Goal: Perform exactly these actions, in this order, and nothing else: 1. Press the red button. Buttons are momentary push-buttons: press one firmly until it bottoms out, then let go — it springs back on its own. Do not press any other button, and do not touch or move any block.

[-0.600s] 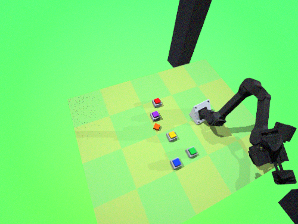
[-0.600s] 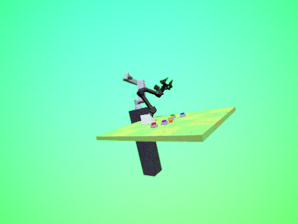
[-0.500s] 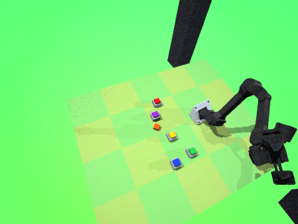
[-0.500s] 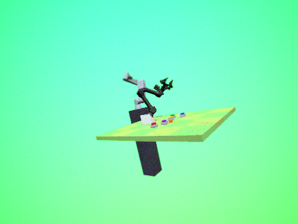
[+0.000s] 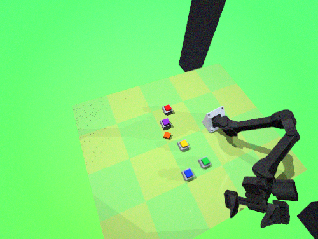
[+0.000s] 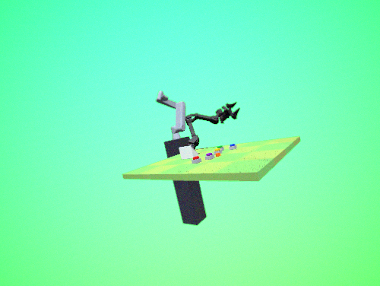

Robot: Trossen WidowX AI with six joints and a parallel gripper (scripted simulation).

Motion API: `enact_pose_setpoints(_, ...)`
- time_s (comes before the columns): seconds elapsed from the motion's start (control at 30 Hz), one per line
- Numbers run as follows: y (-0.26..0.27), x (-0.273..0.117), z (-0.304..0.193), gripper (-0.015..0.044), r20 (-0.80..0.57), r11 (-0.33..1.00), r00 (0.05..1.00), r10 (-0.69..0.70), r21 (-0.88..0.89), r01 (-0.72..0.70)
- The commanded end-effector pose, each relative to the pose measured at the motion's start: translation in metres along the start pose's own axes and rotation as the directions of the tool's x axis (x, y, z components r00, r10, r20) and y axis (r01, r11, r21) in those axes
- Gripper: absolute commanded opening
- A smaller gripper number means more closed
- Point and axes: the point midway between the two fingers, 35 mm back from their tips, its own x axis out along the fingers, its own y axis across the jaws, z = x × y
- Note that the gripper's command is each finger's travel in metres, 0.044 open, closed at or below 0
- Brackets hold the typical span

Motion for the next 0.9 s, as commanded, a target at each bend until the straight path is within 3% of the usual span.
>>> enact_pose_setpoints(0.0, -0.064, 0.037, 0.007, 0.04, 0.024, 0.9, 0.986, -0.162, -0.406, 0.158)
enact_pose_setpoints(0.2, -0.148, 0.072, 0.044, 0.04, 0.108, 0.565, 0.915, -0.388, -0.757, 0.328)
enact_pose_setpoints(0.4, -0.227, 0.085, 0.103, 0.04, 0.224, 0.164, 0.77, -0.597, -0.906, 0.39)
enact_pose_setpoints(0.63, -0.305, 0.071, 0.189, 0.04, 0.345, -0.211, 0.506, -0.79, -0.929, 0.304)
enact_pose_setpoints(0.87, -0.365, 0.023, 0.277, 0.04, 0.384, -0.37, 0.159, -0.909, -0.922, 0.112)
